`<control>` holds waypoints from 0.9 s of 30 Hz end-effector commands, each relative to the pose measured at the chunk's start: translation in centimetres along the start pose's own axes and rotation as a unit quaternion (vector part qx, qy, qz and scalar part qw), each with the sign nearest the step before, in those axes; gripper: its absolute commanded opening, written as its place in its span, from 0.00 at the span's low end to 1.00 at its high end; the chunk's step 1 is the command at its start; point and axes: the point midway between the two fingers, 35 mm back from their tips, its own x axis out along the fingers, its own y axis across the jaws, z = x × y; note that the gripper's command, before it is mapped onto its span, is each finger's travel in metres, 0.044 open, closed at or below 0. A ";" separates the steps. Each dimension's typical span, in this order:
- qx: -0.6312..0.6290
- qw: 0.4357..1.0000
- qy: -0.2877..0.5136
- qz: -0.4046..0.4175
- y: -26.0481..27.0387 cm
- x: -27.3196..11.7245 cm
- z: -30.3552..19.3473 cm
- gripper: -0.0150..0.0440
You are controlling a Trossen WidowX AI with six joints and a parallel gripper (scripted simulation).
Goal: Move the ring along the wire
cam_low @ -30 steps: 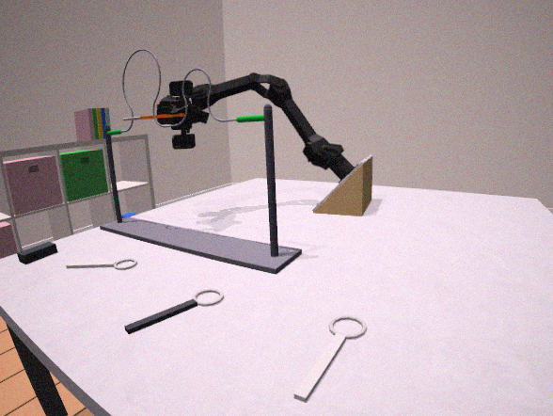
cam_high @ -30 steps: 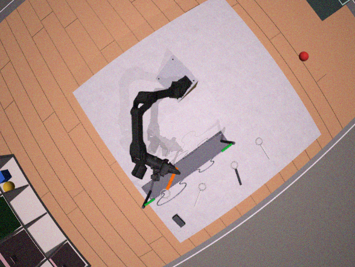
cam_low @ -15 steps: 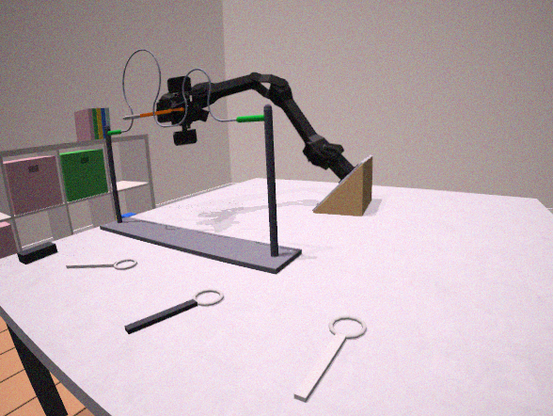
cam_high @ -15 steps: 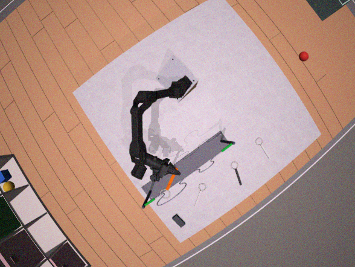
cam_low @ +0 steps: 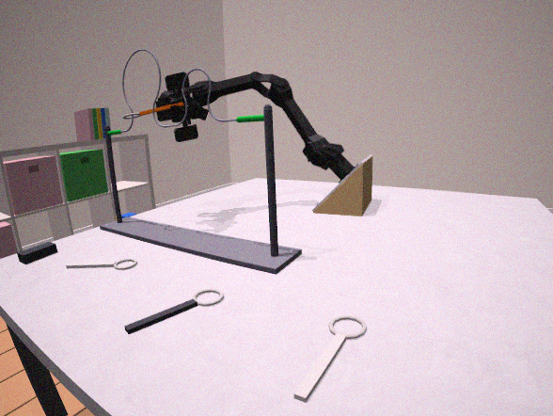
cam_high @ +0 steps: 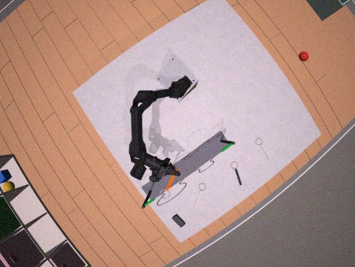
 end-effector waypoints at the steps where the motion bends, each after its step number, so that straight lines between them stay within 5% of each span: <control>1: 0.005 1.000 -0.001 0.010 0.9 -0.2 0.0 0.00; 27: 0.060 0.998 0.001 0.035 2.8 -0.4 0.2 0.00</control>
